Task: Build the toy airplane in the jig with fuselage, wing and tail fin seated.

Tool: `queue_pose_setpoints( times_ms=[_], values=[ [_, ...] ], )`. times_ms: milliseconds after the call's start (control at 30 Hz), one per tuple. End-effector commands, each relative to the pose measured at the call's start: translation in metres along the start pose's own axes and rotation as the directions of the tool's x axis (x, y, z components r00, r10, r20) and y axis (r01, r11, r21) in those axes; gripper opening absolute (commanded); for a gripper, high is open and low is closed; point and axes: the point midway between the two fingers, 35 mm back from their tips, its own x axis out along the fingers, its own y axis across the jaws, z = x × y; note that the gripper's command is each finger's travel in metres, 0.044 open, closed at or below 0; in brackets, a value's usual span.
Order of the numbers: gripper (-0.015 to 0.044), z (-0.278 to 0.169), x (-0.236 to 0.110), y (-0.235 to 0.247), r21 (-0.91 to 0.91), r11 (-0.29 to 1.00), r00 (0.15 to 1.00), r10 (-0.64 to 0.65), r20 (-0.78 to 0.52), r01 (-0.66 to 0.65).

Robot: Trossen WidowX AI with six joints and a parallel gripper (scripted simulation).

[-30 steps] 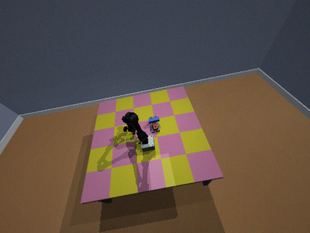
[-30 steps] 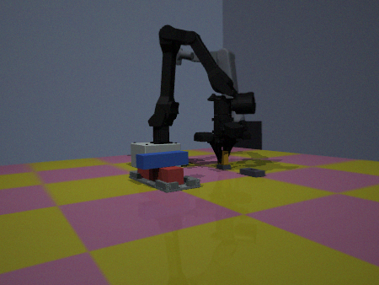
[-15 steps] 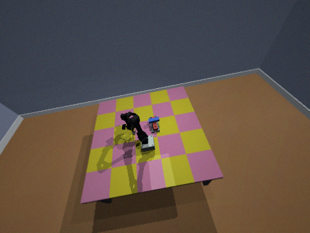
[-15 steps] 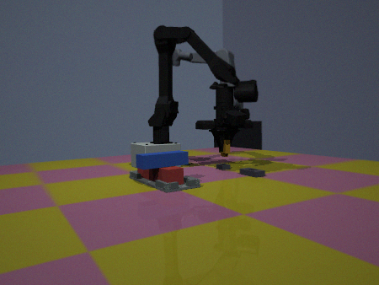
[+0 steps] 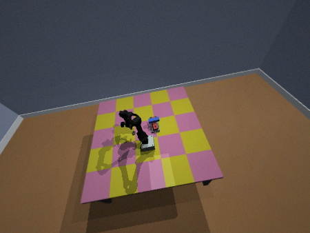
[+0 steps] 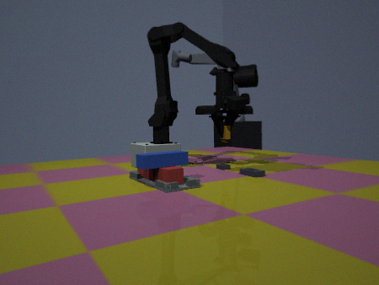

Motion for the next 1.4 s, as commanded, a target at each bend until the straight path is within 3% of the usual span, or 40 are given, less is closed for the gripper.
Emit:
queue_pose_setpoints(
  times_ms=[0, 400, 1367],
  values=[
    [0.0, 0.001, -0.014, 0.001, -0.003, 1.0, 1.0, 0.009, 0.008, -0.009],
    [0.0, -0.005, -0.047, -0.004, -0.003, 1.0, 1.0, 0.01, 0.011, -0.009],
    [0.0, 0.042, -0.03, -0.081, -0.043, 0.999, 1.0, 0.0, 0.016, 0.001]
  ],
)
